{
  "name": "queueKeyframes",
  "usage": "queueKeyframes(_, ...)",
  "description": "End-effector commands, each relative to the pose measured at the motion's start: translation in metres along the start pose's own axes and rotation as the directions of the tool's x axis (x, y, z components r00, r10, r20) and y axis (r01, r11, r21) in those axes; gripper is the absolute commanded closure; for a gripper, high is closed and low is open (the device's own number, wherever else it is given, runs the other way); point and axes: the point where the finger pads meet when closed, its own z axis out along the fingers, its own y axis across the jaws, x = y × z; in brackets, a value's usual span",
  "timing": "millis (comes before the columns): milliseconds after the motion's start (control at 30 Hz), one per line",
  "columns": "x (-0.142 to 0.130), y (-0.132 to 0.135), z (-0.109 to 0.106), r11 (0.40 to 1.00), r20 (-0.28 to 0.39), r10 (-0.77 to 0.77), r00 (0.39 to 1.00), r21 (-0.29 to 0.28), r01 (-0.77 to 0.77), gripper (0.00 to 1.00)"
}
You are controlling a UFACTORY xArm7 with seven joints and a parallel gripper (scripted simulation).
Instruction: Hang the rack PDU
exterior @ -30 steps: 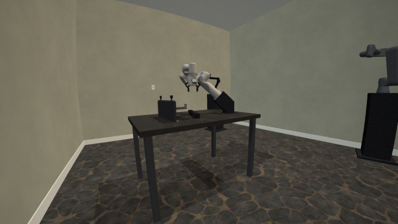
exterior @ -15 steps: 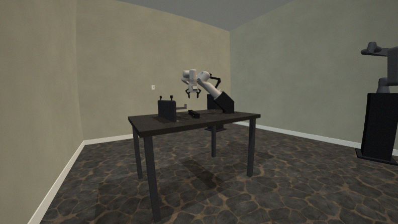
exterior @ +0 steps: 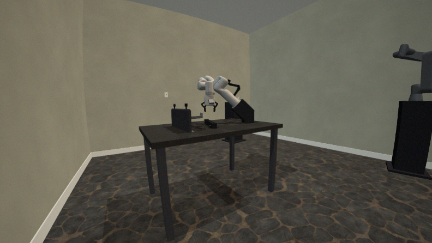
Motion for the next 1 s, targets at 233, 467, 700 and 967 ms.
queueKeyframes(233,0.007,0.005,0.028,1.0,-0.002,0.001,1.0,-0.004,-0.001,0.03)
queueKeyframes(467,0.007,0.005,0.03,1.0,-0.002,0.001,1.0,-0.004,-0.001,0.03)
queueKeyframes(700,0.007,0.005,0.047,1.0,-0.002,0.001,1.0,-0.004,-0.001,0.03)
queueKeyframes(967,0.007,0.005,0.094,1.0,-0.002,0.001,1.0,-0.004,-0.001,0.03)
